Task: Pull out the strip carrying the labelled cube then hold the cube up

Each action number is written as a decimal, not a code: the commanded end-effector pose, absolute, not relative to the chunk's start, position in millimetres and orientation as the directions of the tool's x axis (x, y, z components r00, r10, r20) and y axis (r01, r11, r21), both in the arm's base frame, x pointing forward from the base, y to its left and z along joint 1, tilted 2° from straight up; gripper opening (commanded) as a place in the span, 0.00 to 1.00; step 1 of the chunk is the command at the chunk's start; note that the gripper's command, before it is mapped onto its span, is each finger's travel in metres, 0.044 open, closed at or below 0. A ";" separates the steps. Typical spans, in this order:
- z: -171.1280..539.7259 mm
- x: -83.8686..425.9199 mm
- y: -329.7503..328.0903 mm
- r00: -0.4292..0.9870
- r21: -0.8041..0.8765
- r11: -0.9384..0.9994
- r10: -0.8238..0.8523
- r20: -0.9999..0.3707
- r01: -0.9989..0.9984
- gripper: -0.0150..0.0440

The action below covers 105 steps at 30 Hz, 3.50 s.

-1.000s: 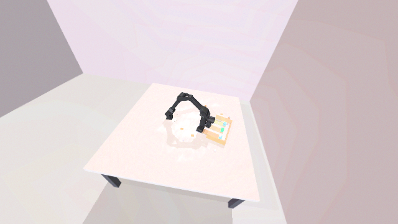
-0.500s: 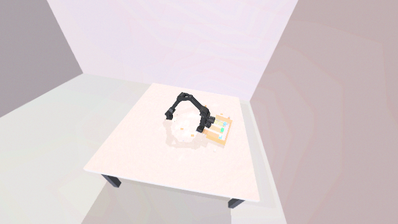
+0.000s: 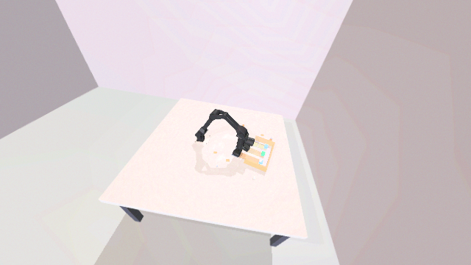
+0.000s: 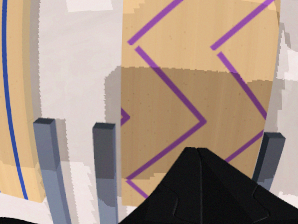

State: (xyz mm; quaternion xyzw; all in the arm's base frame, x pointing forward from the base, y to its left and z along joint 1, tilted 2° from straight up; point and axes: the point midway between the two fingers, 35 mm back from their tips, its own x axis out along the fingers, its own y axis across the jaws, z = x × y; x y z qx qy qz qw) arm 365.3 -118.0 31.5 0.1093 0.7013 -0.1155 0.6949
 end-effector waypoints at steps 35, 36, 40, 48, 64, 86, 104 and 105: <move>26.0 359.5 -115.6 -0.011 -0.005 0.947 -0.002 -1.000 0.320 0.25; 26.0 357.9 -115.1 -0.011 -0.005 0.947 -0.002 -1.000 0.320 0.25; 25.8 351.6 -113.3 -0.011 -0.005 0.947 -0.002 -1.000 0.320 0.25; 25.7 339.8 -109.4 -0.012 -0.005 0.947 -0.001 -1.000 0.320 0.25; 25.5 316.7 -101.5 -0.014 -0.005 0.947 -0.001 -1.000 0.320 0.25; 25.5 286.1 -91.1 -0.016 -0.005 0.947 0.000 -1.000 0.320 0.25; 25.6 261.1 -82.5 -0.018 -0.005 0.947 0.001 -1.000 0.320 0.25; 25.6 259.6 -82.0 -0.018 -0.005 0.947 0.001 -1.000 0.320 0.25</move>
